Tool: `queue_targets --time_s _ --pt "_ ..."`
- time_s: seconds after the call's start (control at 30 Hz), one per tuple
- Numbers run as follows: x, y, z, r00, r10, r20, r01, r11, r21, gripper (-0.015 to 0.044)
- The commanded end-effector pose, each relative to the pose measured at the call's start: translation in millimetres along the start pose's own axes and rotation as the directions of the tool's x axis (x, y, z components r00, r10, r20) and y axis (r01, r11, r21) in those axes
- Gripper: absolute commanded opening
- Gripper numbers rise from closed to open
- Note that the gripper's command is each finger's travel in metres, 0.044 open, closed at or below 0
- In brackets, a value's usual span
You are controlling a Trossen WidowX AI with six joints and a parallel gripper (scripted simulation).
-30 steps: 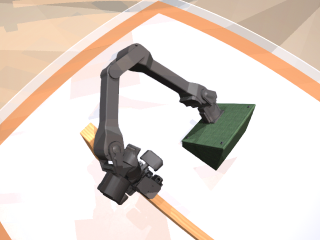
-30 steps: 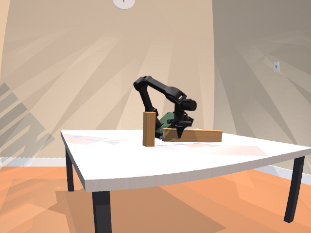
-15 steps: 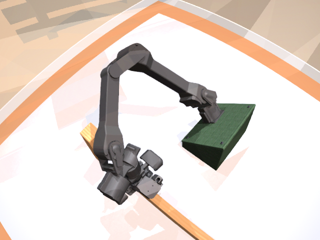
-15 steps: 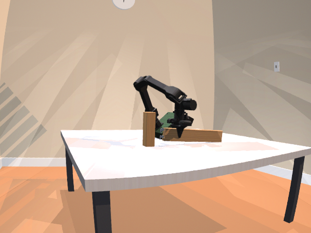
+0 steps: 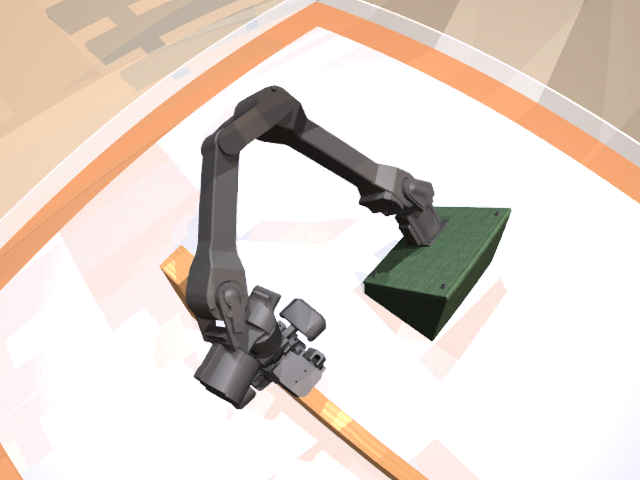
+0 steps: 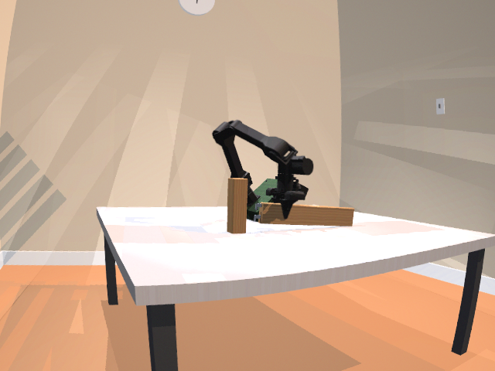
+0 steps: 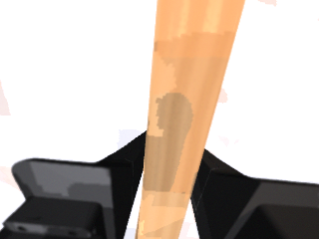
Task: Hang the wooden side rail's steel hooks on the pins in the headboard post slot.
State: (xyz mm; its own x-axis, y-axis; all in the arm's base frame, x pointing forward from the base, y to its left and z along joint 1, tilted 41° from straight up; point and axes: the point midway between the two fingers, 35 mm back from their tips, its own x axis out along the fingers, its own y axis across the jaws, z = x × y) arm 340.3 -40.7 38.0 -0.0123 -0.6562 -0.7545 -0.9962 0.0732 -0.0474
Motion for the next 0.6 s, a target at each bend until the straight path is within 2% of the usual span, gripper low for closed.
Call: queue_targets --time_s 0.0,0.57 --pt "-4.0 -1.5 2.0 1.000 -0.007 0.008 0.007 1.000 0.002 0.0000" --pt "-6.8 -1.4 2.0 1.000 -0.007 0.008 0.007 1.000 0.002 0.0000"
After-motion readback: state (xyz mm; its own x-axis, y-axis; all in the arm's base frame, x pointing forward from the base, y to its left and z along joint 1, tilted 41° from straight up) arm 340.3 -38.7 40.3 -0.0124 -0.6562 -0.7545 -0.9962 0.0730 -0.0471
